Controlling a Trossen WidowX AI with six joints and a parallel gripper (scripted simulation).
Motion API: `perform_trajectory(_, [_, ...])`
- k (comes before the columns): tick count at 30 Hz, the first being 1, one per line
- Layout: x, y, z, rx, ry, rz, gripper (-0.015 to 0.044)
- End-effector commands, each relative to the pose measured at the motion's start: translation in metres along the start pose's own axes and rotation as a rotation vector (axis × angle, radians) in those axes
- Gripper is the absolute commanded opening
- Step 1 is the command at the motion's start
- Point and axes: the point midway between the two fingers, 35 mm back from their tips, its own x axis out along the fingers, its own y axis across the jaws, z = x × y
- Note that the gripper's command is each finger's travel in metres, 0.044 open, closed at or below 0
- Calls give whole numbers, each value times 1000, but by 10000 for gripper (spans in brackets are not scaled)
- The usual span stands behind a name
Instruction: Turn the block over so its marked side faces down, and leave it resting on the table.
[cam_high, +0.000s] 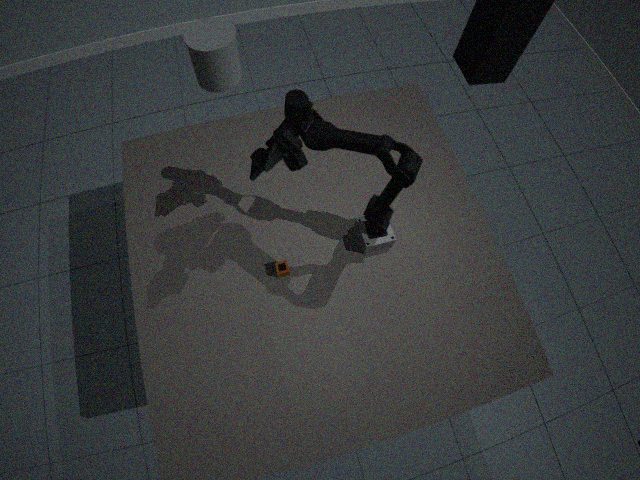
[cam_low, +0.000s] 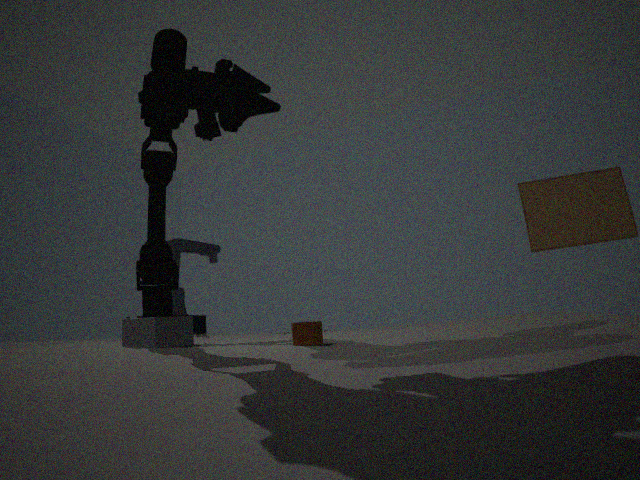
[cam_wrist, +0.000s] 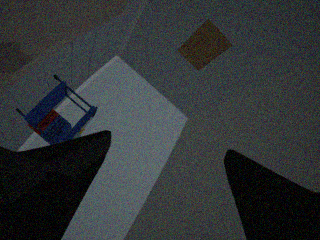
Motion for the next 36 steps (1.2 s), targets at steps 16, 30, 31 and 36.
perform_trajectory(16, [114, 142, 58, 1777, 415, 499, 440])
perform_trajectory(30, [116, 191, 201, 2242, 1439, 1240, 440])
perform_trajectory(31, [112, 191, 211, 2206, 1545, 1278, 440])
perform_trajectory(36, [105, 189, 223, 2131, 1707, 1320, 440])
